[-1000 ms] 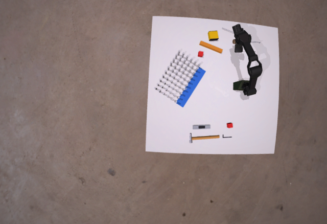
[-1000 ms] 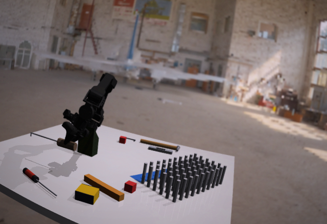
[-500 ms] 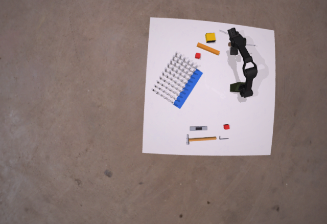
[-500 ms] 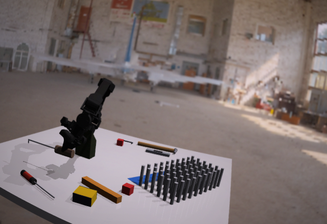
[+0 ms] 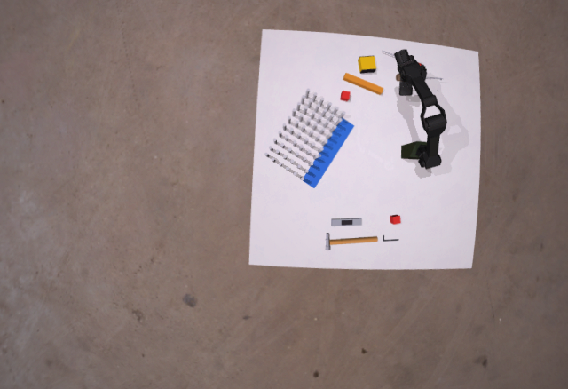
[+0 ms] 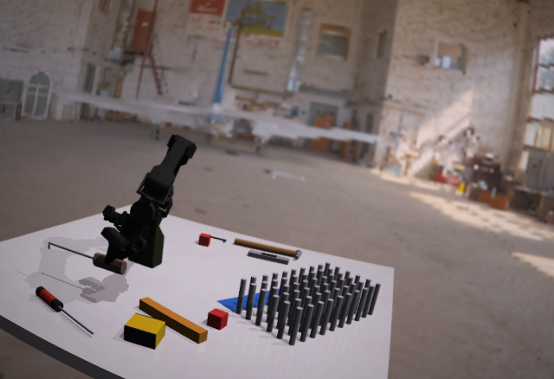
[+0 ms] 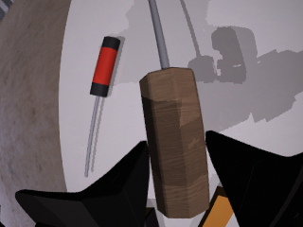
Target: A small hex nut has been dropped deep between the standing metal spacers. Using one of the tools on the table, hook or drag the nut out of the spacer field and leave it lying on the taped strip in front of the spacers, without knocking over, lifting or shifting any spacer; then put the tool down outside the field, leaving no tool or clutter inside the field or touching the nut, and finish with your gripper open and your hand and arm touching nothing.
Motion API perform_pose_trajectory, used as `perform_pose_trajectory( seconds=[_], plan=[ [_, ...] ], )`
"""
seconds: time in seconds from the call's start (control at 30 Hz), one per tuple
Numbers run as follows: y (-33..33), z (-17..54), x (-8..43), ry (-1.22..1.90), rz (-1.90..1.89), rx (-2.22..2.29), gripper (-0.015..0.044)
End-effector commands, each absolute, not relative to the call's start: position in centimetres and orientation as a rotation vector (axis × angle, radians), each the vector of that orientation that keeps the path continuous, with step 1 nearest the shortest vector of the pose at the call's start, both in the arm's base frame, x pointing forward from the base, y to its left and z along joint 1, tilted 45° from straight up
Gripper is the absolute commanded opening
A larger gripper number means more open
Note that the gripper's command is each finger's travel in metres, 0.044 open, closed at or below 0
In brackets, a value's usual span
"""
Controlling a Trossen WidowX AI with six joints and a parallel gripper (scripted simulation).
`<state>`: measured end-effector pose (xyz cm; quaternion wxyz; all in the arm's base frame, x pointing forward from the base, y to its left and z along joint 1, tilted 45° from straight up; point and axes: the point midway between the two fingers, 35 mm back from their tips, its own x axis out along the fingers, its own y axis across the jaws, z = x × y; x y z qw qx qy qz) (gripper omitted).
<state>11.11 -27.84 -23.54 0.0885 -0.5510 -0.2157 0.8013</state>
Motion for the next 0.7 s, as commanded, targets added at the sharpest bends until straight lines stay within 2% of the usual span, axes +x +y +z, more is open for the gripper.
perform_pose_trajectory(
  seconds=[0.0, 0.67],
  plan=[
    [-27.2, -24.1, 11.1, -0.642, 2.381, -1.635, 0.0000],
    [-25.1, -26.3, 11.1, -0.643, 2.380, -1.636, 0.0000]
  ],
)
